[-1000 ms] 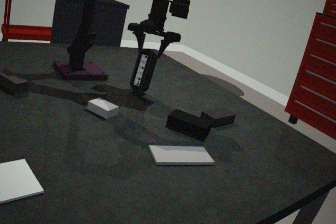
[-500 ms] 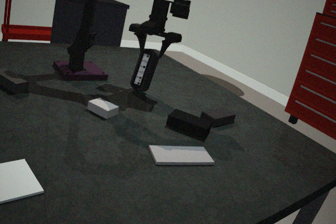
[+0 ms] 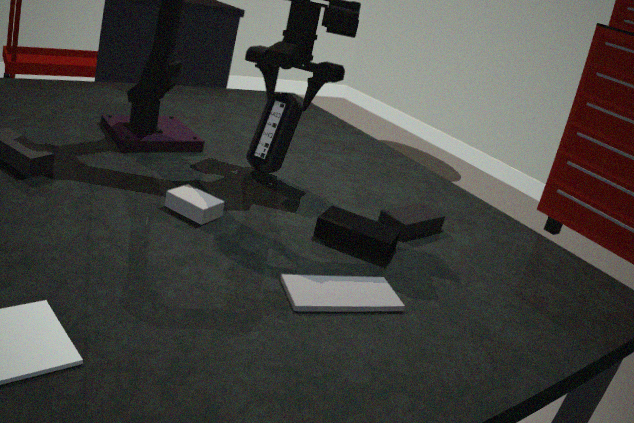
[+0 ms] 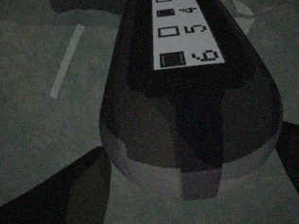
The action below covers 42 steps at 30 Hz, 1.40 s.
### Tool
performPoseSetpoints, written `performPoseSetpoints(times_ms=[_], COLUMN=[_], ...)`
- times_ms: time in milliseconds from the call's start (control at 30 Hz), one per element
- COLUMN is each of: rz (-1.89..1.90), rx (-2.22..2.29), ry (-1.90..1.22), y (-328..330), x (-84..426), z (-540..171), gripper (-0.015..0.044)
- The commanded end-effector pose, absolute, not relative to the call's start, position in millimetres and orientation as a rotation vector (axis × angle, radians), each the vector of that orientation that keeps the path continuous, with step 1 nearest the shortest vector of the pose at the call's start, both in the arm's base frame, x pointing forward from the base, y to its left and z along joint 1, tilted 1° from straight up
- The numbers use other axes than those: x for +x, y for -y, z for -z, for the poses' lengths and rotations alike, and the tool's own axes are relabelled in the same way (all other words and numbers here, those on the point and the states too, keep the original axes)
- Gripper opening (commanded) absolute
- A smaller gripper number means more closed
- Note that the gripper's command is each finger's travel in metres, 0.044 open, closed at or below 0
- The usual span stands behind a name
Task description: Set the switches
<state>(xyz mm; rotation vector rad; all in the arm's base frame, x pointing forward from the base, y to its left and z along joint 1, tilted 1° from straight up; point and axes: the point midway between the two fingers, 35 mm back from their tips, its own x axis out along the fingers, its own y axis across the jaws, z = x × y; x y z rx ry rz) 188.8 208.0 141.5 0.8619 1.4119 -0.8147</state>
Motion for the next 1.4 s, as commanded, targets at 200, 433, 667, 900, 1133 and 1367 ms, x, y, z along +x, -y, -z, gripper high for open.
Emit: performPoseSetpoints(times_ms=[200,433,667,900,1133,1367], rz=[0.833,0.833,0.833,0.833,0.833,0.833], rx=[0.853,0.853,0.853,0.853,0.854,0.854], ry=[-1.419,-1.419,-1.420,-1.420,-1.420,-1.421], y=[-213.7,-218.1,-222.5,-226.7,-230.9,-234.9], x=[184.6,182.2,179.8,177.6,175.3,173.2], z=[-132.4,-130.0,-127.4,-124.5,-121.5,-118.2], gripper=[0.0338,0.0338,0.0338,0.0338,0.0338,0.0338])
